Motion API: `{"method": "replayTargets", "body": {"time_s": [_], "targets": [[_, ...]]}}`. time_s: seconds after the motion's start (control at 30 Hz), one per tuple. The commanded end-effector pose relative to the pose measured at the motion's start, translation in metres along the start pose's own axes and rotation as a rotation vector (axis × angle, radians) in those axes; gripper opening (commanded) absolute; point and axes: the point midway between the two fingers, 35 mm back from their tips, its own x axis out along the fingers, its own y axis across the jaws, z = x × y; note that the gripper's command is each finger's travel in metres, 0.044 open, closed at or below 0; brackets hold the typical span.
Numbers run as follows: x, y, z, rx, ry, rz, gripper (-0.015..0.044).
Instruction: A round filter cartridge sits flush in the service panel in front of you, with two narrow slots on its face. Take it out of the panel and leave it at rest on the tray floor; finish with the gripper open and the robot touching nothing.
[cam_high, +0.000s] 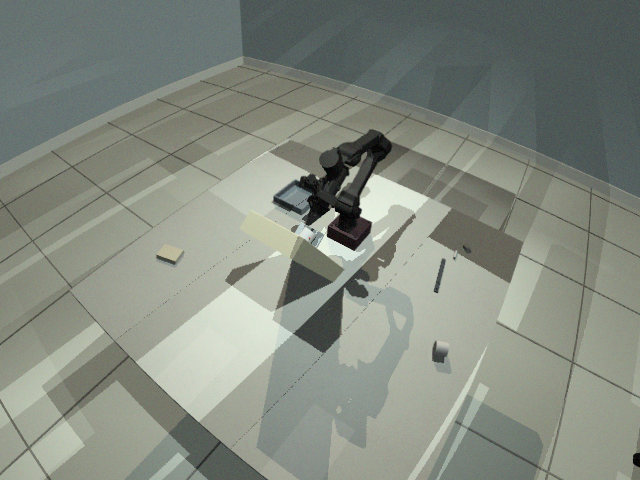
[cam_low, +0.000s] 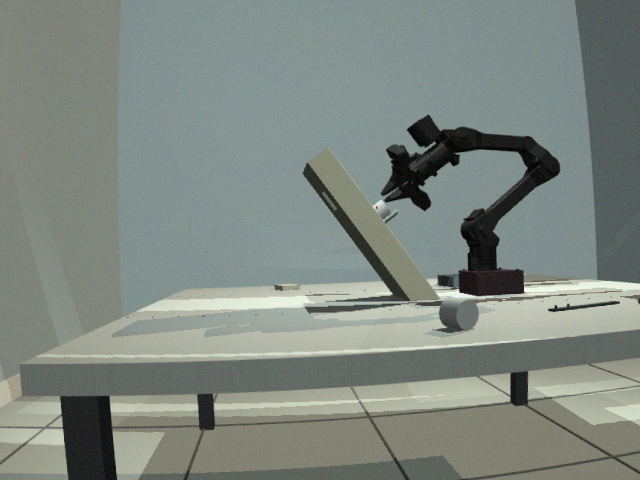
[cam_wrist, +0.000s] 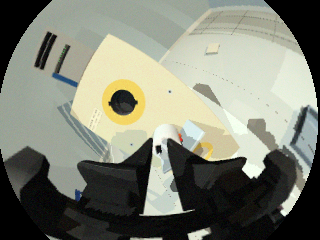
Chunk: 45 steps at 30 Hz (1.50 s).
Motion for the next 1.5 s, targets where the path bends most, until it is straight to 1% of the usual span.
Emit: {"method": "replayTargets", "body": {"time_s": [0.0,0.23,0.37,0.43,0.63,0.73,0.8,0.83,1.0,1.07,1.13,1.47], "targets": [[0.001,-0.002,-0.002,-0.004,0.002,0.006,0.0090],[-0.008,0.056,0.035,-0.004,0.000,0.008,0.0090],[-0.008,0.062,0.039,-0.004,0.000,0.008,0.0090],[-0.012,0.067,0.042,-0.003,0.000,0.008,0.0142],[-0.045,0.103,0.066,-0.001,-0.006,0.012,0.0300],[-0.054,0.111,0.071,0.000,-0.008,0.012,0.0378],[-0.050,0.105,0.067,-0.064,0.009,-0.011,0.0326],[-0.045,0.097,0.061,-0.145,0.033,-0.039,0.0305],[-0.023,0.048,0.024,-0.646,0.223,-0.169,0.0305],[-0.018,0.028,0.009,-0.844,0.319,-0.199,0.0305],[-0.016,0.015,0.000,-0.971,0.387,-0.210,0.0305],[-0.013,0.012,-0.002,-0.987,0.395,-0.210,0.0305]]}}
